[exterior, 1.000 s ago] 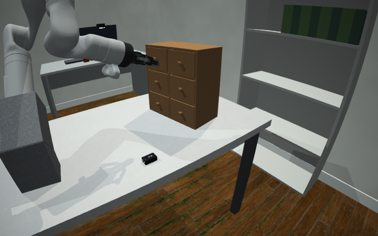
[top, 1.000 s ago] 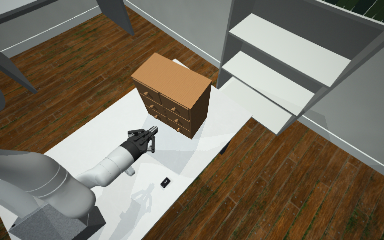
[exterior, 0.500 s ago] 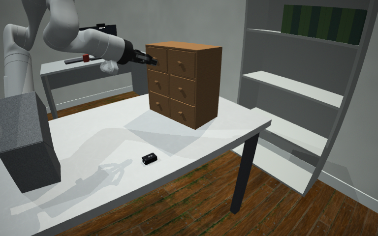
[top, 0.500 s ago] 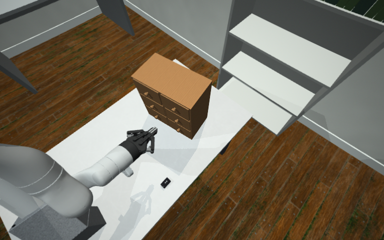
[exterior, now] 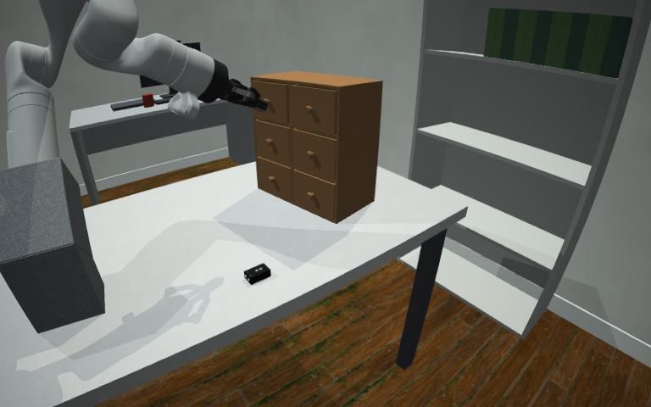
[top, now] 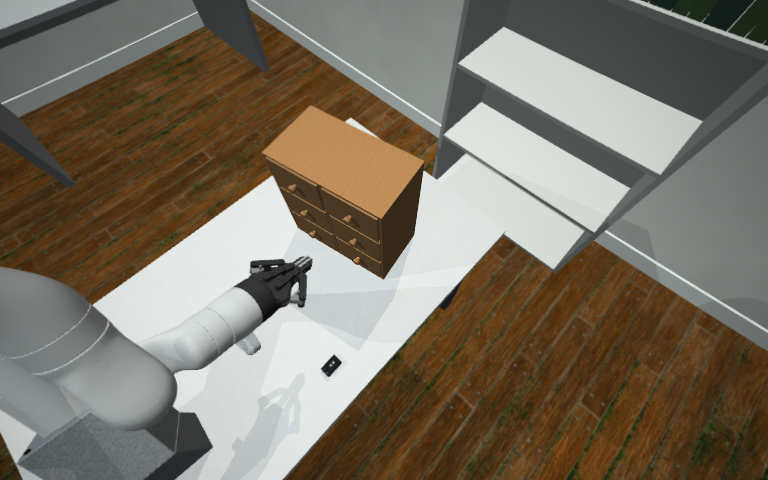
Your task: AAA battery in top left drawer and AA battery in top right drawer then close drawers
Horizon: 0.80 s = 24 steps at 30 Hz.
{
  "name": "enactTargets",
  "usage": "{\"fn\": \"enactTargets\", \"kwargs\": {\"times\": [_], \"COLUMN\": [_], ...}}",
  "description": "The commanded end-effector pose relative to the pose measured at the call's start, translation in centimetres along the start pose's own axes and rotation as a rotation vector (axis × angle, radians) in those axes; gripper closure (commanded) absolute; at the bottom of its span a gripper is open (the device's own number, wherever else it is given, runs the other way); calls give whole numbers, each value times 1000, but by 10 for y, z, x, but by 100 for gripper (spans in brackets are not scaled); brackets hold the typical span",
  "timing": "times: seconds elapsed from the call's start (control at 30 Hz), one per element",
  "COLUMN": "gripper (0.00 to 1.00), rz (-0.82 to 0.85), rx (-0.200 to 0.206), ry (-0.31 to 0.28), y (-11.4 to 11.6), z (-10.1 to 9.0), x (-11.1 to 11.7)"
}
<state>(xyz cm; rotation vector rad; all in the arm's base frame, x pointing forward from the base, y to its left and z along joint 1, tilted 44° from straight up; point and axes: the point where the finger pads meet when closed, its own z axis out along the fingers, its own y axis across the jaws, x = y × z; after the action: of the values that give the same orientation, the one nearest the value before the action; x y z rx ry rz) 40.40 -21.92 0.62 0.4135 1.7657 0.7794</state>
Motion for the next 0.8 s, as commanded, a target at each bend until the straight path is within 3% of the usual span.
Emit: {"fn": "enactTargets", "kwargs": {"times": [0.0,0.77], "gripper": [100,100], "rz": [-18,-18], "rx": [2,4], "ry": [17,195], "y": [0,0], "z": [-2,-20], "x": [-7,-14]}}
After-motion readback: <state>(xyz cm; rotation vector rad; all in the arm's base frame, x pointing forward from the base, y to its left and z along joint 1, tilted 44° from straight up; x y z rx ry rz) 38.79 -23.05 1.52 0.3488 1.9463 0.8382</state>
